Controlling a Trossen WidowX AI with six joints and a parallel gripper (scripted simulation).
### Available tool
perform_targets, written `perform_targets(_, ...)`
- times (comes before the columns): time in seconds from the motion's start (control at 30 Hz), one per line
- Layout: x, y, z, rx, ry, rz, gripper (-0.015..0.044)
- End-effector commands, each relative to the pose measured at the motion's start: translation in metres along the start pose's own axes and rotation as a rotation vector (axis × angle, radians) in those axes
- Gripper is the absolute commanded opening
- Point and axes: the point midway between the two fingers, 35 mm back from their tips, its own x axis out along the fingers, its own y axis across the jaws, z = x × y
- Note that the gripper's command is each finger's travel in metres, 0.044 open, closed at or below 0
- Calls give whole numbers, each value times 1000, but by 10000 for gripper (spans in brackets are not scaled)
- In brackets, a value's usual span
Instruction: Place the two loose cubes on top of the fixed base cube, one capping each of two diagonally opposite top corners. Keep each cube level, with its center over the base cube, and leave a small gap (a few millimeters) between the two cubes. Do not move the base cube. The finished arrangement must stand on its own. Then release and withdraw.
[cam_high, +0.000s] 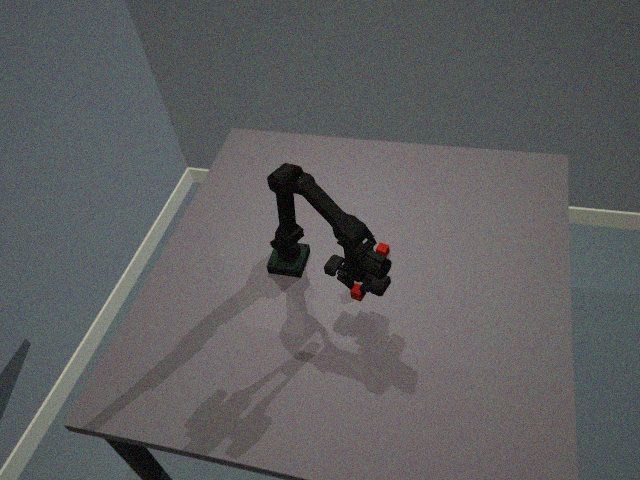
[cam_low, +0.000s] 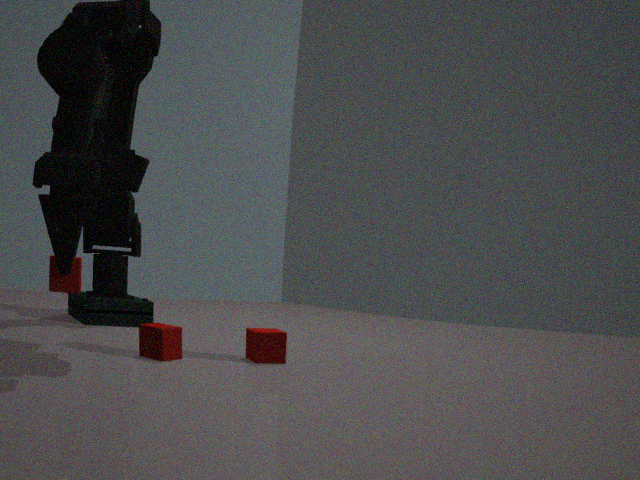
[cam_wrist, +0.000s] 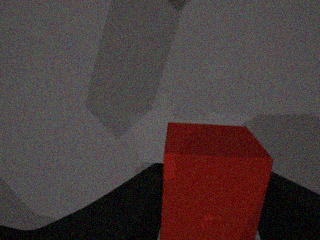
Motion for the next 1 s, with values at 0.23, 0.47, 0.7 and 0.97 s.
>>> perform_targets(0.23,-36,3,0,4,5,2,105)
perform_targets(0.47,-47,5,2,21,4,2,105)
perform_targets(0.7,-44,1,20,196,3,1,105)
perform_targets(0.97,-39,-2,41,401,1,0,105)
